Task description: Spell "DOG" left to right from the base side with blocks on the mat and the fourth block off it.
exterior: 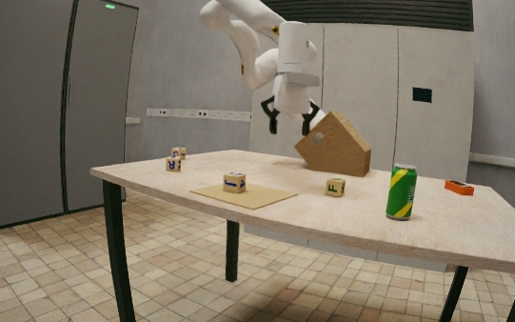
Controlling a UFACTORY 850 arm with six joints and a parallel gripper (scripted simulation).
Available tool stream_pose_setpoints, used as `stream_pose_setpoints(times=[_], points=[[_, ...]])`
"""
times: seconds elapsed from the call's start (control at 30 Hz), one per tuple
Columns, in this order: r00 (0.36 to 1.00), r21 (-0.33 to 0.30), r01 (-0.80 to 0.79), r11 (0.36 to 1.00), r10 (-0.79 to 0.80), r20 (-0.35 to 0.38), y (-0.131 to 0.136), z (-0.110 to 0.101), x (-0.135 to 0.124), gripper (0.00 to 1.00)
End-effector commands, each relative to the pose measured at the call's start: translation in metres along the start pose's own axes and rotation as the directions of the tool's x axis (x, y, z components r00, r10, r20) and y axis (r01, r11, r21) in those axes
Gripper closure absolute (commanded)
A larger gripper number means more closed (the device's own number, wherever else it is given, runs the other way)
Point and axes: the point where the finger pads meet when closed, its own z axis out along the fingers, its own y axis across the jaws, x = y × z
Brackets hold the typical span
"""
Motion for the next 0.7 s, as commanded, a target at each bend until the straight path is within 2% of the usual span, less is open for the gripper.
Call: stream_pose_setpoints(times=[0.0,0.17,0.23,0.27,0.33,0.67], points=[[1.0,0.005,0.005,1.0,-0.005,-0.003,0.059,-0.003,-0.004,0.0],[1.0,0.0,0.003,1.0,-0.003,0.001,0.126,-0.001,-0.021,0.0],[1.0,0.0,0.003,1.0,-0.003,0.001,0.126,-0.001,-0.021,0.0],[1.0,-0.003,0.001,1.0,-0.001,0.005,0.155,0.0,-0.032,0.0],[1.0,-0.006,0.0,1.0,0.0,0.009,0.178,0.001,-0.041,0.0],[1.0,-0.007,0.0,1.0,0.0,0.01,0.182,0.001,-0.043,0.0]])
